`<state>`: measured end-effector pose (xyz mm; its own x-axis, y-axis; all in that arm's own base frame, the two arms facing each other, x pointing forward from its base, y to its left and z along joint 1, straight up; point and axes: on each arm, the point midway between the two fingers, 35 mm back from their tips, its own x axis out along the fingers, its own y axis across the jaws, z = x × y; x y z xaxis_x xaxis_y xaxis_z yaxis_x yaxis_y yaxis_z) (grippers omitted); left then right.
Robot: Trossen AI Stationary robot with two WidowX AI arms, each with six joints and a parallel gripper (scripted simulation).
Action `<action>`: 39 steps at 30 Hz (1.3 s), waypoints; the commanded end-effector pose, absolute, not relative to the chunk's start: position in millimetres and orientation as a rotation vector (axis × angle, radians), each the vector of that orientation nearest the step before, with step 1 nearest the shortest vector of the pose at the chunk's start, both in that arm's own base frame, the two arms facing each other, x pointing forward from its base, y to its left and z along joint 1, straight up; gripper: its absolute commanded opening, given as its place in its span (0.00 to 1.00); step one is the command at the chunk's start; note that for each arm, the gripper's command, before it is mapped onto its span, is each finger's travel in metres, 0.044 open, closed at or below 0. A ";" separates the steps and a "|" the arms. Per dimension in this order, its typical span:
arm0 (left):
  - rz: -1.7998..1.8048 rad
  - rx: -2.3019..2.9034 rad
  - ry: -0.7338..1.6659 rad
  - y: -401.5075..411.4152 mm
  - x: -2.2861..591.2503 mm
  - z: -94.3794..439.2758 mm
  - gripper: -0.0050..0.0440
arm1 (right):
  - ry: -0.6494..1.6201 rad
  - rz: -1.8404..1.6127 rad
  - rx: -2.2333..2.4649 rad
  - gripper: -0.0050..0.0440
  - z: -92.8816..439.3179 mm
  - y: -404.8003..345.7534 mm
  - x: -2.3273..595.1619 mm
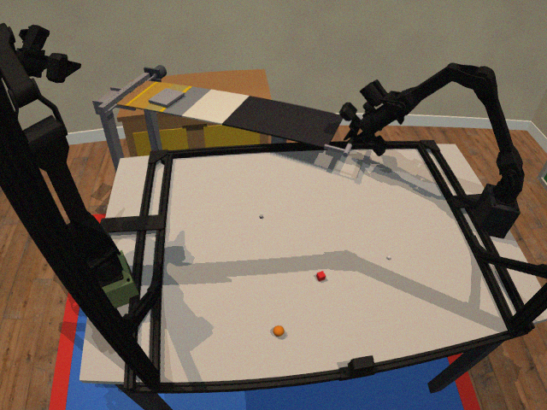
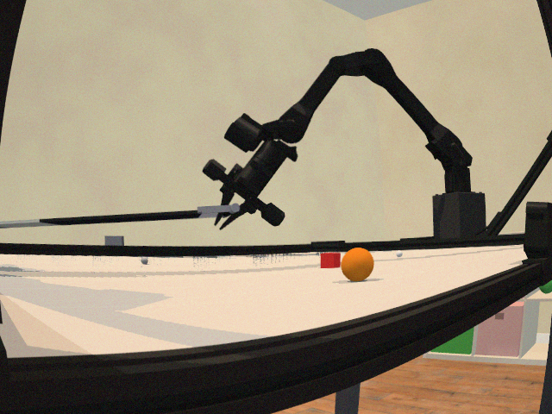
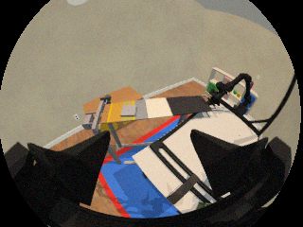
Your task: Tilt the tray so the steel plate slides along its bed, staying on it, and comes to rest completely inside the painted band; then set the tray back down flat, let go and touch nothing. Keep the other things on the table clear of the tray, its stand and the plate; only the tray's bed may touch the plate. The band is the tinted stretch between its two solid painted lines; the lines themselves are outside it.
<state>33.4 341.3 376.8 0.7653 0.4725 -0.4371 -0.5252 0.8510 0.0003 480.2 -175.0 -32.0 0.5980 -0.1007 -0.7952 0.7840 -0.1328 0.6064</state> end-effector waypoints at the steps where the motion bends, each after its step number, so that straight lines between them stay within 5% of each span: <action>1: 0.541 -0.124 0.440 341.1 33.6 376.7 1.00 | 0.625 -0.869 1.516 0.10 -71.8 -175.3 475.6; 39: 0.541 -0.124 0.440 341.1 33.6 376.7 1.00 | 0.630 -0.874 1.514 0.10 -47.5 -175.3 476.0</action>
